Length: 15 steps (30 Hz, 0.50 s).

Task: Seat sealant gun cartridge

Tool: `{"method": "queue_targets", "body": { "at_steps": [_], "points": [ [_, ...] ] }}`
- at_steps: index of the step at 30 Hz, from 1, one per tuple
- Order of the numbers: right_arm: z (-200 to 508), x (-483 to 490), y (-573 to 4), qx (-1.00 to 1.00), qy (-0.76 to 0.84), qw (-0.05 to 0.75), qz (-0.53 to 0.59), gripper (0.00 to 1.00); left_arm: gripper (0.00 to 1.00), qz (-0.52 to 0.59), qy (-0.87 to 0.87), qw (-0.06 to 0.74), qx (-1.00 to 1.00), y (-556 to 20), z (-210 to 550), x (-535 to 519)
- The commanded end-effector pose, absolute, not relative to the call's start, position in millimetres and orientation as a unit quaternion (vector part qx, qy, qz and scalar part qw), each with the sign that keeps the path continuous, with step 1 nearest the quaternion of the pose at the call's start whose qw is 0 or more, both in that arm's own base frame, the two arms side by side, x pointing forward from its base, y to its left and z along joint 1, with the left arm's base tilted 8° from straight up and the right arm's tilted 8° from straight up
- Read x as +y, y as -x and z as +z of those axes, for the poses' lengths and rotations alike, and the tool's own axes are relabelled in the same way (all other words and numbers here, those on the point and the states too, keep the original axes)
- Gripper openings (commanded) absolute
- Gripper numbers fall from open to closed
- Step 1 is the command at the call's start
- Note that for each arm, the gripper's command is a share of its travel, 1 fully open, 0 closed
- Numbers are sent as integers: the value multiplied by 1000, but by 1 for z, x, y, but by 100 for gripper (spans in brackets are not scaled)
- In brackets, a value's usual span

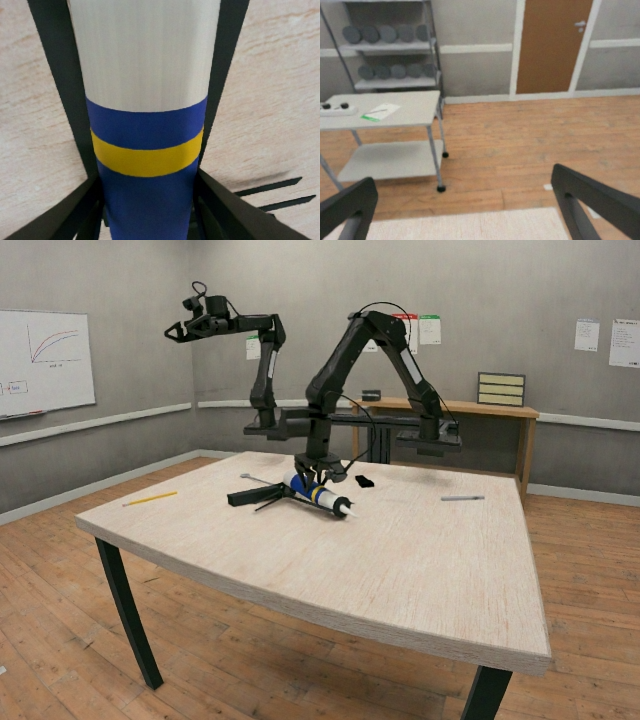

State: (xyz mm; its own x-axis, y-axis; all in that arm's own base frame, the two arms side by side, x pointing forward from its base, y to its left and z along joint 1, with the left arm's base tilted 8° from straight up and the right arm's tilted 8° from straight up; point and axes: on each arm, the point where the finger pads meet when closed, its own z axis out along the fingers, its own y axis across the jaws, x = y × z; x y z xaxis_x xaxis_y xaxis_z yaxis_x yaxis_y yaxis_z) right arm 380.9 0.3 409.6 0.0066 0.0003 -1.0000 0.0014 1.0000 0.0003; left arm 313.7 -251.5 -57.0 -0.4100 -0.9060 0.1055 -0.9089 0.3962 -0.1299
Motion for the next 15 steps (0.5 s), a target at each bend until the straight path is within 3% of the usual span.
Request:
{"method": "queue_targets", "body": {
  "at_steps": [1, 15],
  "points": [
    [441, 2, -370, 675, 0, 738, 1, 100, 0, 122, -525, 16, -842, -316, -33, -273],
    [441, 2, -370, 675, 0, 738, 1, 100, 0, 122, -524, 16, -843, -315, -34, -273]
  ]
}}
